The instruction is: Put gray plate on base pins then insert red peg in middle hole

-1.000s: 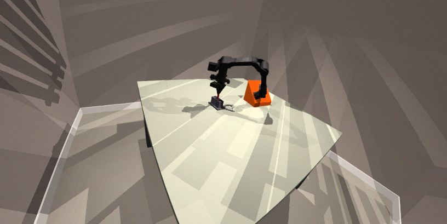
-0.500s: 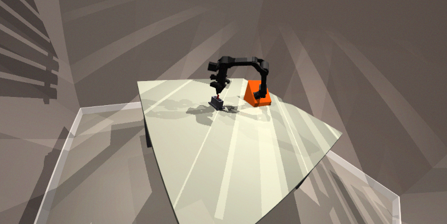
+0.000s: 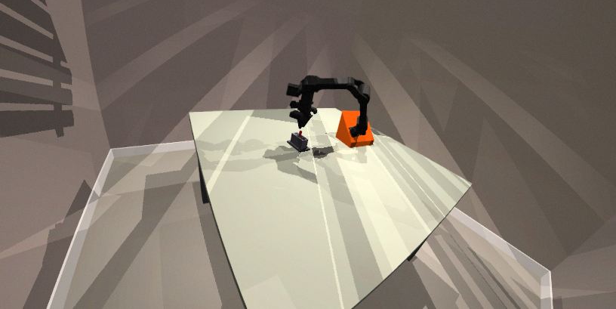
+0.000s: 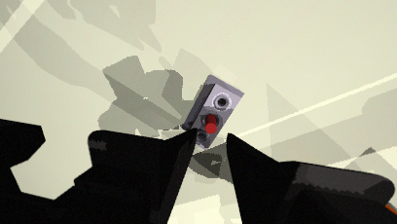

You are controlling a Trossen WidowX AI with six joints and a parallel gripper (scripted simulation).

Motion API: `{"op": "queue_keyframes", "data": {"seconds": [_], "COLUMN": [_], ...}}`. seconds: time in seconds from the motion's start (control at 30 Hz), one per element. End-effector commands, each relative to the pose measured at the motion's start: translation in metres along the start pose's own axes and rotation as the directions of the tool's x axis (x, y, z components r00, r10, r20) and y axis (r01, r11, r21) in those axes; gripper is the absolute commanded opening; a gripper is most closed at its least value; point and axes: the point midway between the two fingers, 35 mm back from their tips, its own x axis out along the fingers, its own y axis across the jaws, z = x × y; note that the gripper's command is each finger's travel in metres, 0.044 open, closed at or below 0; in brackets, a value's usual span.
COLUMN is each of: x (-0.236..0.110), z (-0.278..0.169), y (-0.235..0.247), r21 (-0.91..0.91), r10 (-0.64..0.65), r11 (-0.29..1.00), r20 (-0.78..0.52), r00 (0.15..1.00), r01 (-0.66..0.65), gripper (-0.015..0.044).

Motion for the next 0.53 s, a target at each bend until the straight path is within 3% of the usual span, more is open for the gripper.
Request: {"op": "queue_keyframes", "data": {"seconds": [0.0,0.5], "x": [-0.003,-0.014], "z": [0.0,0.0], "y": [0.0,0.0], "r21": [-0.005,-0.005], "r10": [-0.004,-0.005], "r11": [1.0,1.0], "r20": [0.0,0.0], "r00": [1.0,1.0], "r01": [0.004,0.005], "gripper": [0.015,0.015]}}
